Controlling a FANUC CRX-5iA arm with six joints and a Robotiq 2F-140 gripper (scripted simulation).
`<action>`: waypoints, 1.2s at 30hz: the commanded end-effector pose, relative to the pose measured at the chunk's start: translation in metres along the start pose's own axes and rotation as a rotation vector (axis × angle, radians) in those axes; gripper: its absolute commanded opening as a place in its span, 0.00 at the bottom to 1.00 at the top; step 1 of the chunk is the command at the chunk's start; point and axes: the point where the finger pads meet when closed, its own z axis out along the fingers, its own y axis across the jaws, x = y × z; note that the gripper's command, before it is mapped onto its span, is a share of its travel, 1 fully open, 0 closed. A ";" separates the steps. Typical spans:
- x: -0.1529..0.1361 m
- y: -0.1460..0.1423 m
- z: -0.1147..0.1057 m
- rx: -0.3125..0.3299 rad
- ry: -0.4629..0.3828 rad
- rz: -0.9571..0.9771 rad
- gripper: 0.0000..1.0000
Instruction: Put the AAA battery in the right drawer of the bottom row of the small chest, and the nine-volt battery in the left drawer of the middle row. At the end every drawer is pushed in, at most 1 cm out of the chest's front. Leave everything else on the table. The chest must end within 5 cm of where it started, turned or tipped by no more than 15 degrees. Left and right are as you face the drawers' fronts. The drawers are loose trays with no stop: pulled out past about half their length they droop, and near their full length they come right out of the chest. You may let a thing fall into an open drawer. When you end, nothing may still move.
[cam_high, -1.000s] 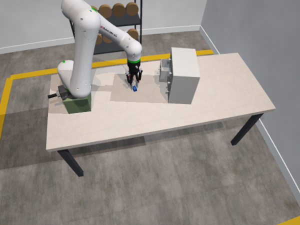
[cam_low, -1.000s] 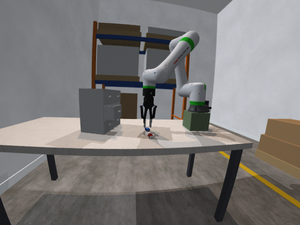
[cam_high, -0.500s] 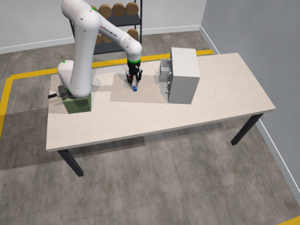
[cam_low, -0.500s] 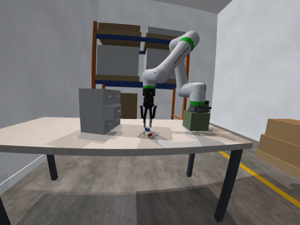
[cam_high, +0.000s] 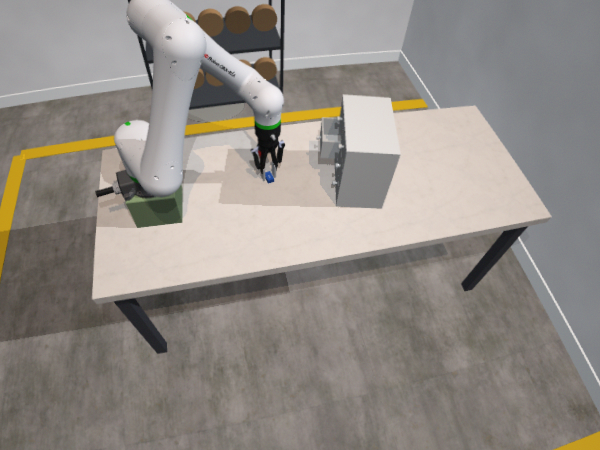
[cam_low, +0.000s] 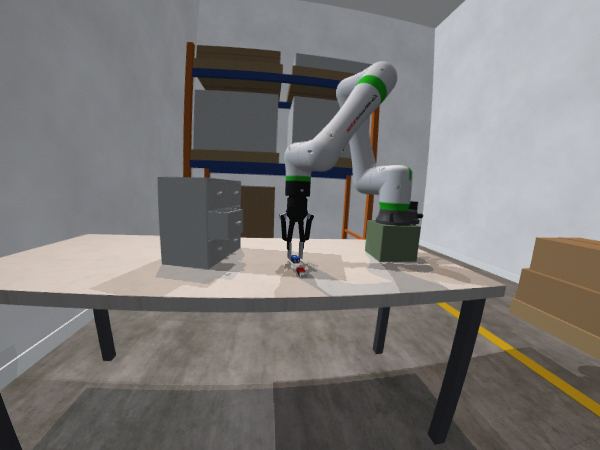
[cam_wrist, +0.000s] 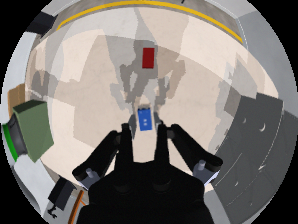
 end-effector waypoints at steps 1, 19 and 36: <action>0.000 0.000 0.007 0.000 0.000 0.000 0.26; 0.000 0.000 0.010 0.000 0.000 0.000 0.26; 0.000 0.000 0.010 0.000 0.000 0.000 0.14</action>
